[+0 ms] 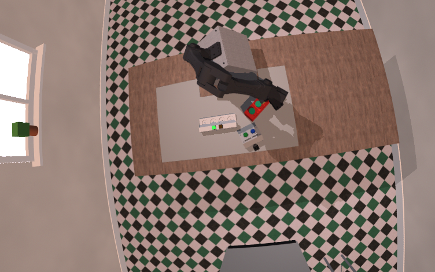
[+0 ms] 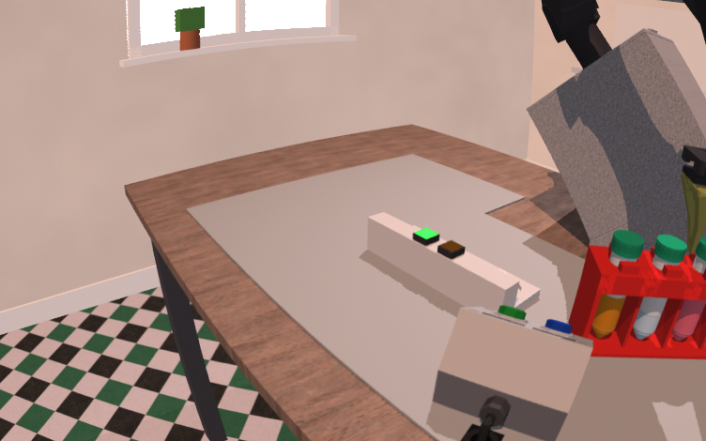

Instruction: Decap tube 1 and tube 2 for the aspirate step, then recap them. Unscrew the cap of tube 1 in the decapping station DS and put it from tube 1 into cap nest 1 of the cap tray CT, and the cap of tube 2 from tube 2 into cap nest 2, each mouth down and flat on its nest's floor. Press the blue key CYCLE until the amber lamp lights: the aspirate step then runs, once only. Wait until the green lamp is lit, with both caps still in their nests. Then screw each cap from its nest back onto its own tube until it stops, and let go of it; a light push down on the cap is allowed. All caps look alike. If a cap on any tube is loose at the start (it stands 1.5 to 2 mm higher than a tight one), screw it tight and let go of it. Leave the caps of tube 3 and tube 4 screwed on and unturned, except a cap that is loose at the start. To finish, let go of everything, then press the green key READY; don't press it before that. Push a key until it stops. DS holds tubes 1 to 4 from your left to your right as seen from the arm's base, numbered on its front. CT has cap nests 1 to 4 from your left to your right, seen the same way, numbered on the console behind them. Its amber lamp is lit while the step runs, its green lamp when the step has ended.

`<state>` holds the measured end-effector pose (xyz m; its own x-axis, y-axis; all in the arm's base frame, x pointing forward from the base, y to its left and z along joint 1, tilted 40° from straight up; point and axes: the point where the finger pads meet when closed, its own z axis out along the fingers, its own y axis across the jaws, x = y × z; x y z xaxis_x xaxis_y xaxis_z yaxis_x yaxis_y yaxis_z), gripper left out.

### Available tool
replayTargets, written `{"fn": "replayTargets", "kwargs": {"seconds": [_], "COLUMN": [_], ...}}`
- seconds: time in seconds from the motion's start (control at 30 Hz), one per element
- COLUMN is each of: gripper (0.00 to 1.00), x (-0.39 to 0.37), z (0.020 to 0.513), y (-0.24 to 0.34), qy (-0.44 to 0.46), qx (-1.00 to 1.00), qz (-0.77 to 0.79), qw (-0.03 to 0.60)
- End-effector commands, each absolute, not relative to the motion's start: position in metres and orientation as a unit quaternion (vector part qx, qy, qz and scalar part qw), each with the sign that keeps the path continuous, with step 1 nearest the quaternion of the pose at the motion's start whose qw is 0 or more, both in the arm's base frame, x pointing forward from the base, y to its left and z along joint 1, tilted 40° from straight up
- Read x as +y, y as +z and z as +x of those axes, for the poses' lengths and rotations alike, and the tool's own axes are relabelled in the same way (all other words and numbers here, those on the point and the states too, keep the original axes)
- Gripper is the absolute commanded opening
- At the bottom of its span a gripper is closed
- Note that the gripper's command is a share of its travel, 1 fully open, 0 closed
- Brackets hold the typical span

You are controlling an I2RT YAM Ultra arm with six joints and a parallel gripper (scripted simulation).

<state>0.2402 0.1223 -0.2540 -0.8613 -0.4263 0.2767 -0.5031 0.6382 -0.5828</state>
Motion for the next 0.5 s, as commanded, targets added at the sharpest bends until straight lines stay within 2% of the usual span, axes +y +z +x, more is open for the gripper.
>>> {"fn": "replayTargets", "kwargs": {"seconds": [0.0,0.47], "gripper": [0.49,0.49], "x": [0.1267,0.1268], "z": [0.2422,0.2422], "y": [-0.2519,-0.2519], "qy": [0.333,0.308], "qx": [-0.890,-0.792], "qz": [0.304,0.507], "qw": [0.068,0.146]}}
